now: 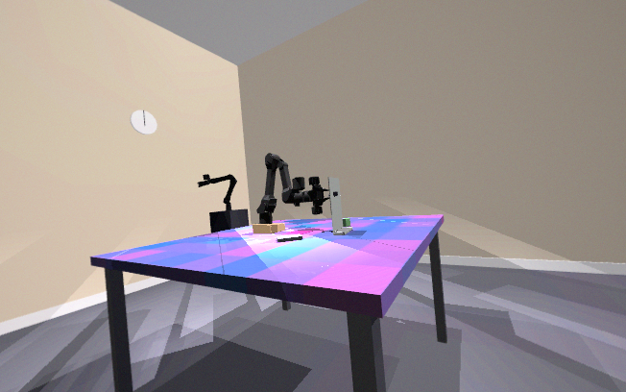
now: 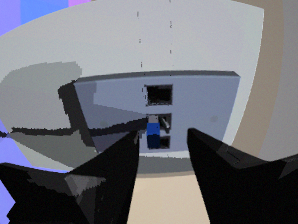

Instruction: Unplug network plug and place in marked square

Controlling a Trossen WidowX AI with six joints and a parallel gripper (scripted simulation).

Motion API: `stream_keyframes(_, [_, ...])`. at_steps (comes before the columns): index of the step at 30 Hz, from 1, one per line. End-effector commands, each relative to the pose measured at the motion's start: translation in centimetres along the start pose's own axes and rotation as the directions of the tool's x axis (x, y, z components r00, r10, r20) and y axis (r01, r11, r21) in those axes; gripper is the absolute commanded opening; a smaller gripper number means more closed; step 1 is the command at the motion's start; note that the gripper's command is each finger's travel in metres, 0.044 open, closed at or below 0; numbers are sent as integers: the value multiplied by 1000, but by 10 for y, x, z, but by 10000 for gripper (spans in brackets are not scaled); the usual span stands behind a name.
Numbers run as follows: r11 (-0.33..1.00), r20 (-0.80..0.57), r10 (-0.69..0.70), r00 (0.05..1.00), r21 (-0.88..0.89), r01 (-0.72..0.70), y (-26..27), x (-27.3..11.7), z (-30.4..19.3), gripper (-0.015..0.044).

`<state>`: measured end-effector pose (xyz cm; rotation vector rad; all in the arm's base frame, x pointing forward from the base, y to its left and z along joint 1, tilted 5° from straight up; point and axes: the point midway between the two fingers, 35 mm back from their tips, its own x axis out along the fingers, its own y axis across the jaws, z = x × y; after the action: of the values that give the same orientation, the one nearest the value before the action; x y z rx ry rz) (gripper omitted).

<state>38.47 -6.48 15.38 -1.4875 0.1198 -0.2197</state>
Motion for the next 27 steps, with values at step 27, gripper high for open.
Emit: stream_keyframes(27, [1000, -5, 10, 1000, -4, -10, 4, 9, 2, 3])
